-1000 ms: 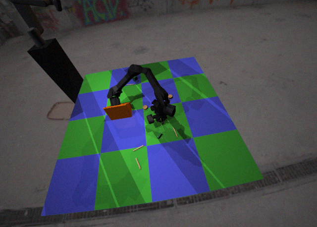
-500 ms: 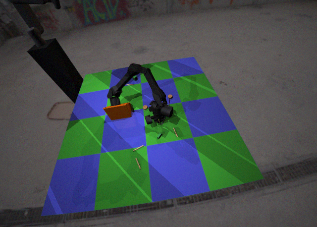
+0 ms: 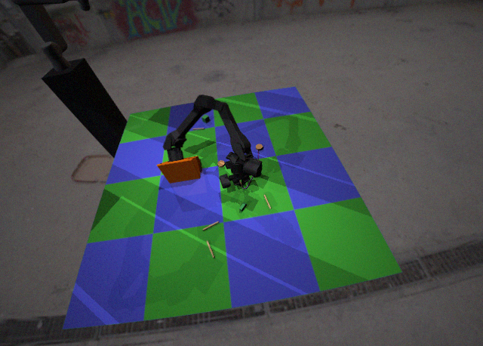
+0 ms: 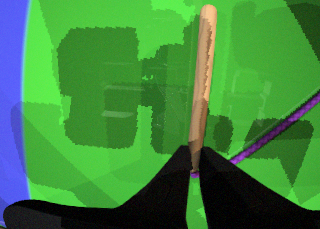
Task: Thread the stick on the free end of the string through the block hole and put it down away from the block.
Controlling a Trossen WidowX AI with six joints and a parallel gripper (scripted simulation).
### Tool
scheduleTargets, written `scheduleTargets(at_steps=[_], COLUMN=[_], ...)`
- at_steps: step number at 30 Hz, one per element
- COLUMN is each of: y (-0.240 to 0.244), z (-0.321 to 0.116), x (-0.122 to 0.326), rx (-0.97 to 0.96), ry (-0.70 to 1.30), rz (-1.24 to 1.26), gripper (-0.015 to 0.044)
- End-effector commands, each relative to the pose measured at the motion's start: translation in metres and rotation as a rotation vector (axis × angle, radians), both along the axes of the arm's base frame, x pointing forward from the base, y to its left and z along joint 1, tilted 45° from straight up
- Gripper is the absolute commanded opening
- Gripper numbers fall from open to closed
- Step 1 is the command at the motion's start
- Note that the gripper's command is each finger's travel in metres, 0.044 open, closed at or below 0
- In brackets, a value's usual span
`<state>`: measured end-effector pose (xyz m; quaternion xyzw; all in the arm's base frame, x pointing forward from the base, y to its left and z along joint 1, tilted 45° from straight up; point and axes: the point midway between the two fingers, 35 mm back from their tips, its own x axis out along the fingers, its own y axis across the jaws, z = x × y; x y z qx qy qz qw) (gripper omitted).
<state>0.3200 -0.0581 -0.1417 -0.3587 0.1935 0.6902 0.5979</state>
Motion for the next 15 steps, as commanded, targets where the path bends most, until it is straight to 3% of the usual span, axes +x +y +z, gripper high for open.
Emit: scheduleTargets(at_steps=[1, 15], y=[0.005, 0.018], z=[0.005, 0.018], x=[0.0, -0.004], rx=[0.002, 0.003], ry=[-0.003, -0.002], rz=[-0.003, -0.003], gripper=[0.0, 0.0])
